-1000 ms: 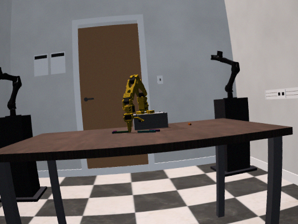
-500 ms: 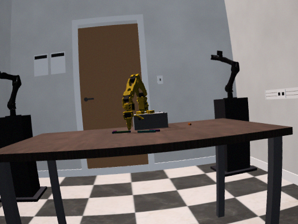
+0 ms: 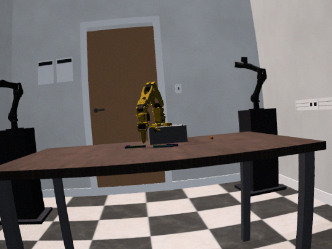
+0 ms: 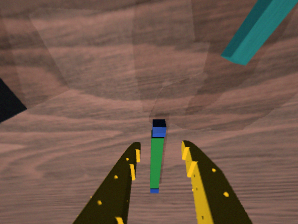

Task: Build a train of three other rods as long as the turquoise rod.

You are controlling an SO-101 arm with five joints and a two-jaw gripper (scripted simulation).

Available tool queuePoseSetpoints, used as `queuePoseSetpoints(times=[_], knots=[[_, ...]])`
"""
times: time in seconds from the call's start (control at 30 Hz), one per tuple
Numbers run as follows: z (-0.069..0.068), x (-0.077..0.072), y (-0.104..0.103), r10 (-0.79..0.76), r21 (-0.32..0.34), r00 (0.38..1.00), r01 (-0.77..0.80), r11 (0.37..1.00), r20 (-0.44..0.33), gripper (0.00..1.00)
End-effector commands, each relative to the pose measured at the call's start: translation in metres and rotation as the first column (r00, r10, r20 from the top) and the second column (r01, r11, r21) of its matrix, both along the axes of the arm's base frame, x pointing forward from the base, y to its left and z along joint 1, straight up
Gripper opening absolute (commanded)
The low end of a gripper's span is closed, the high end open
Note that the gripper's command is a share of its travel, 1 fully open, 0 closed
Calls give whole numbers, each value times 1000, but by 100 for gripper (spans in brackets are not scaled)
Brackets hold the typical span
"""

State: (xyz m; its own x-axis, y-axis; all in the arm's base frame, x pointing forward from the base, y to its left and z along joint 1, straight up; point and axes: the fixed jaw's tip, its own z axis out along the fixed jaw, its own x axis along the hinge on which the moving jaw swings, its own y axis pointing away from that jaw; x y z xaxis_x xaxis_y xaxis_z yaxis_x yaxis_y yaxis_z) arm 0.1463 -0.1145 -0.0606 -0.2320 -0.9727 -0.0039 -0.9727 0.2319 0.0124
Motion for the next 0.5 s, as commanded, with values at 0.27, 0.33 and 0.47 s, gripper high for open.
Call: queuePoseSetpoints(times=[0.27, 0.33, 0.47], knots=[[10, -3, 0, -2, 6, 1000, 2, 1000, -5, 17], [12, -3, 0, -2, 6, 1000, 2, 1000, -5, 17], [19, -2, 0, -2, 6, 1000, 2, 1000, -5, 17]])
